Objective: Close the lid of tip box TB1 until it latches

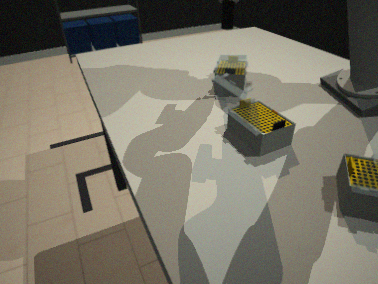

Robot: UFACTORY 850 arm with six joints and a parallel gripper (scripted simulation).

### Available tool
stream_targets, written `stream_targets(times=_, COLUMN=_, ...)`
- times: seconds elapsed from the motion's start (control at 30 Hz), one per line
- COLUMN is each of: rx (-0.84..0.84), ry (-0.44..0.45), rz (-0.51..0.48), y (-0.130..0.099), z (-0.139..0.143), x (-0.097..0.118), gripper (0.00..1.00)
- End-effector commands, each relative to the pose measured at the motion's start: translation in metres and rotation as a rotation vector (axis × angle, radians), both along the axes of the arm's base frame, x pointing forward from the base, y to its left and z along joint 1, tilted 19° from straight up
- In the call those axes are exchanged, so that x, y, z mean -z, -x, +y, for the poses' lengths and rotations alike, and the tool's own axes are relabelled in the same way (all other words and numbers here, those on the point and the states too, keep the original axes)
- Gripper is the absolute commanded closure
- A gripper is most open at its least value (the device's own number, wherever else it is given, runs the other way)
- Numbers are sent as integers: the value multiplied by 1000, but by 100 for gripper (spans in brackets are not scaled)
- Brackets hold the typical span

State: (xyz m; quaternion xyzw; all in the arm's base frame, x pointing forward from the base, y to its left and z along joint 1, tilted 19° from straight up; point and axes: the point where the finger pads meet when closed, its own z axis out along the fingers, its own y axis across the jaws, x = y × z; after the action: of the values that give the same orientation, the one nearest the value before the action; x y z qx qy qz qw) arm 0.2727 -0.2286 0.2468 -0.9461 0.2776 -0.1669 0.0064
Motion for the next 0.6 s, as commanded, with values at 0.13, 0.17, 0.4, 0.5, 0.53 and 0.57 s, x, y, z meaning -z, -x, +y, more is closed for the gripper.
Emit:
stream_targets(times=0.13, rx=-1, ry=0, rz=-4, y=7, z=7, x=21, gripper=100)
stream_targets(times=0.17, rx=-1, ry=0, rz=-4, y=7, z=7, x=21, gripper=100)
stream_targets(times=0.4, rx=-1, ry=0, rz=-4, y=12, z=12, x=35, gripper=100)
stream_targets(times=0.5, rx=-1, ry=0, rz=-4, y=14, z=14, x=42, gripper=100)
stream_targets(times=0.53, rx=-1, ry=0, rz=-4, y=15, z=15, x=45, gripper=100)
stream_targets(times=0.57, rx=-1, ry=0, rz=-4, y=16, z=16, x=47, gripper=100)
